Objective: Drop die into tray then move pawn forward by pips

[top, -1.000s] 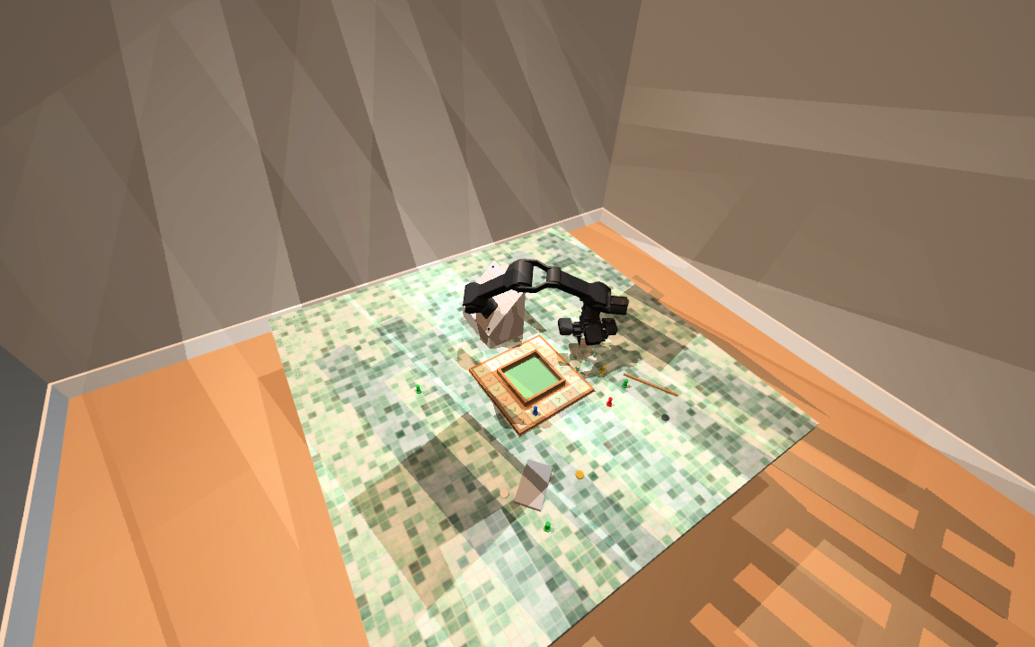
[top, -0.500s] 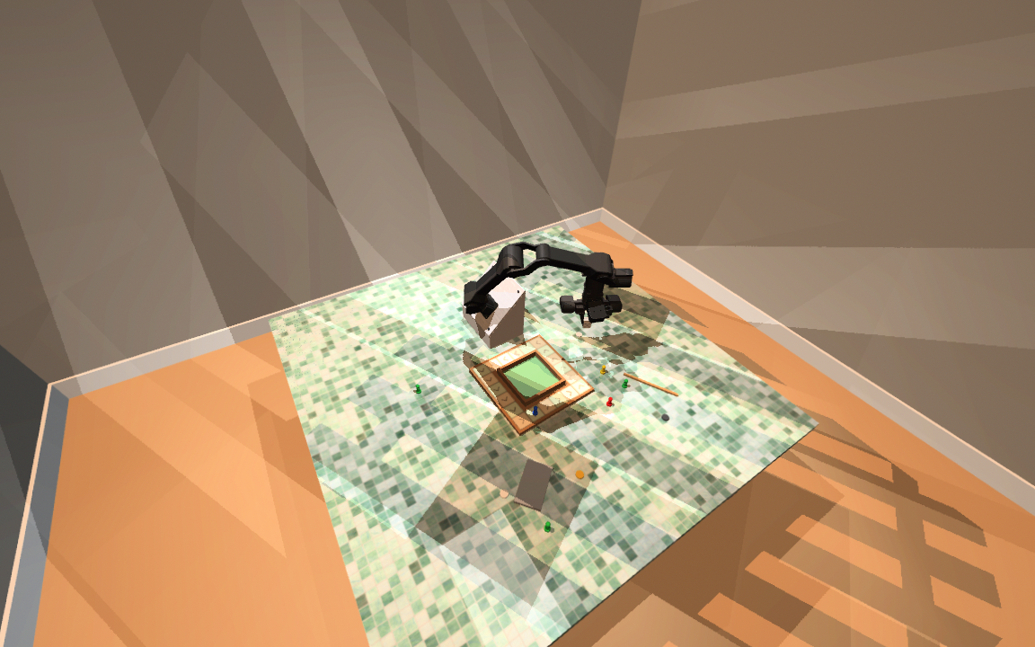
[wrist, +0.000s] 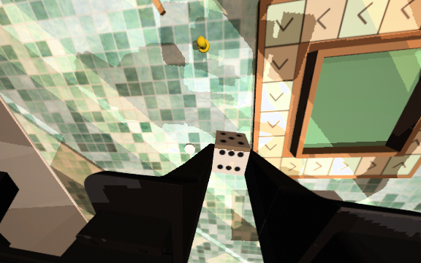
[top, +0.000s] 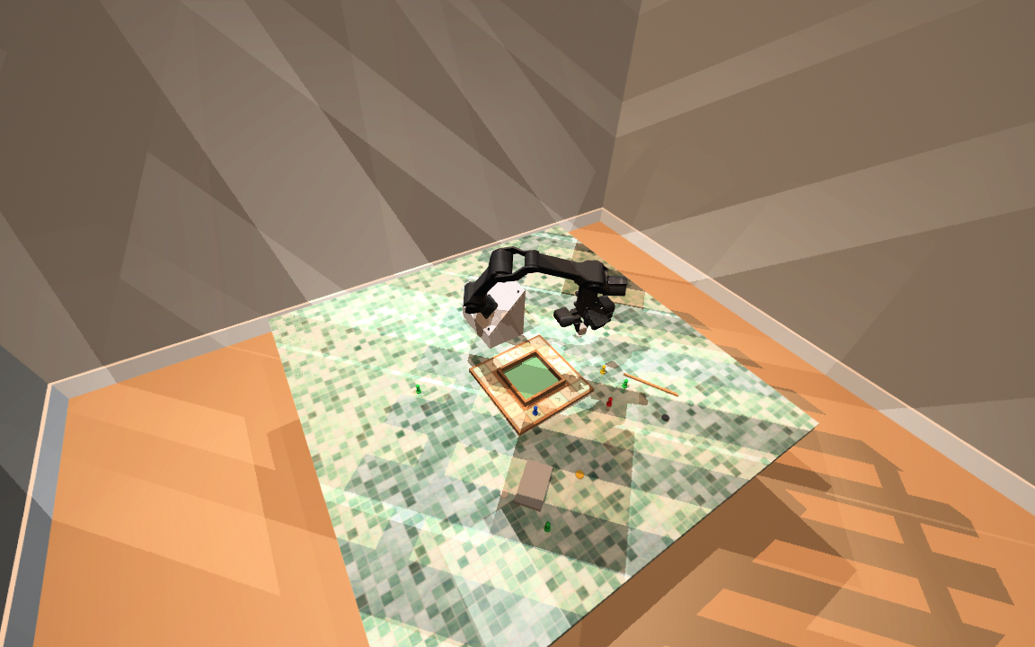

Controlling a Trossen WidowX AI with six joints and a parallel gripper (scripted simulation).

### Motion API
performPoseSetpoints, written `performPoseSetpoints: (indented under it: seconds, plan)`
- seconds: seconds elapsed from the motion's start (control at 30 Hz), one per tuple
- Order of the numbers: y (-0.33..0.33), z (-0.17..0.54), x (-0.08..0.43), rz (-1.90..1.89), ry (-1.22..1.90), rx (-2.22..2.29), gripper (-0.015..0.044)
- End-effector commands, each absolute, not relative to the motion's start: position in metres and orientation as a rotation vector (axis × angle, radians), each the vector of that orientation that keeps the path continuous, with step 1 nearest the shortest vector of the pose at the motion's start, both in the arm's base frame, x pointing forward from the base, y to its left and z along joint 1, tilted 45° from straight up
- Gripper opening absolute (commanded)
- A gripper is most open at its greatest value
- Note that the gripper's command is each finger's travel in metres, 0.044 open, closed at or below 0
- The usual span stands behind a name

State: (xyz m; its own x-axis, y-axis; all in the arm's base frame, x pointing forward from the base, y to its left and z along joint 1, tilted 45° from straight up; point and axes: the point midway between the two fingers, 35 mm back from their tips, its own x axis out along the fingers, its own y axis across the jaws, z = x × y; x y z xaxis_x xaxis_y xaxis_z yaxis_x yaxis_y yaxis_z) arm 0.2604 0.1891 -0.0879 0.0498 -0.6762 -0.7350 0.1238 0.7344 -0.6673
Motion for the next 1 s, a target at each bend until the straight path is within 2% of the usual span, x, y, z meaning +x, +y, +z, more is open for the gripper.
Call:
performPoseSetpoints:
  seconds: [0.0,0.97]
  plan:
    - [0.18,-0.077,0.266,-0.561,1.437,-0.586,0.0]
    - [0.103,-0.027,0.282,0.06,1.653,-1.21,0.0]
